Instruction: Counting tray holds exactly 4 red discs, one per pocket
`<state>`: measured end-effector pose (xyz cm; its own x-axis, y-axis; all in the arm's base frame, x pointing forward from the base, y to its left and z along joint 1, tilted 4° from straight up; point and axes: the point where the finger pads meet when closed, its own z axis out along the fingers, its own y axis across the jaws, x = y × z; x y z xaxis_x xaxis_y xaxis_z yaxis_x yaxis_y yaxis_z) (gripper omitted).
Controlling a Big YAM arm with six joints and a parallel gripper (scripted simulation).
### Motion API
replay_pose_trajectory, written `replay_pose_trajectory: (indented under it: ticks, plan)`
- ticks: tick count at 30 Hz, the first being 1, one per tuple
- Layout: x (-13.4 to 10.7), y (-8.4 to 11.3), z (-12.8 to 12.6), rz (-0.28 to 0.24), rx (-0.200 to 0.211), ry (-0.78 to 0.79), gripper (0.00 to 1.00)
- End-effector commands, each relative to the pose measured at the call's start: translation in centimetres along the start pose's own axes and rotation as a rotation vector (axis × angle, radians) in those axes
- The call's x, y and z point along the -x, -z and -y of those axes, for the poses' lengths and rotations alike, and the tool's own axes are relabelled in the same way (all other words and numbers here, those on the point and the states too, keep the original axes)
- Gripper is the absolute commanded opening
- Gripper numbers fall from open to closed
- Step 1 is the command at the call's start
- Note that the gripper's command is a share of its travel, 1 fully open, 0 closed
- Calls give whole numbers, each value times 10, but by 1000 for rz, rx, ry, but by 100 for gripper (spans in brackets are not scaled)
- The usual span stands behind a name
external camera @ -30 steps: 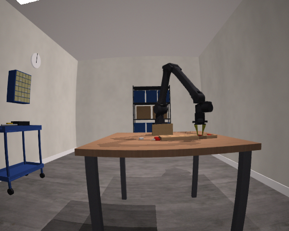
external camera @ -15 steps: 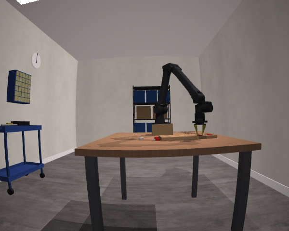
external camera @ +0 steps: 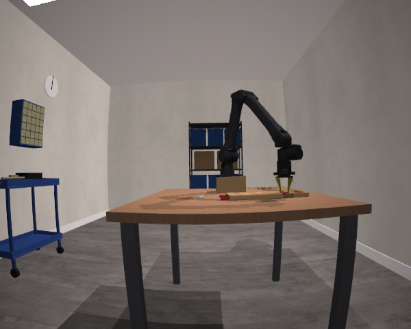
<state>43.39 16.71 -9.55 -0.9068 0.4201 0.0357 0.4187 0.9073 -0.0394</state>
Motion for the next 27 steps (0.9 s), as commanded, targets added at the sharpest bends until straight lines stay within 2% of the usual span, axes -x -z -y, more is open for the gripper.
replay_pose_trajectory:
  ticks: [1, 9, 10, 11, 12, 15, 17, 20, 22, 23, 25, 26, 27]
  plan:
    - [2, -8, 1, -2, -5, -16, 36]
    - [2, -8, 1, -2, -5, -16, 36]
    - [5, 5, -2, 0, -2, -16, 36]
    - [12, 25, -9, 28, 27, -16, 36]
    - [18, 37, -16, 41, 40, -16, 36]
    - [18, 76, -15, 45, 45, -16, 36]
    - [17, 87, -15, 46, 46, -16, 36]
    - [17, 115, -15, 48, 47, -15, 36]
    - [17, 115, -15, 48, 47, -15, 36]
    - [18, 129, -16, 48, 48, -15, 36]
    - [16, 114, -14, 21, 19, -15, 36]
    - [11, 109, -9, 10, 7, -15, 44]
    - [-1, 97, 3, -16, -20, -15, 44]
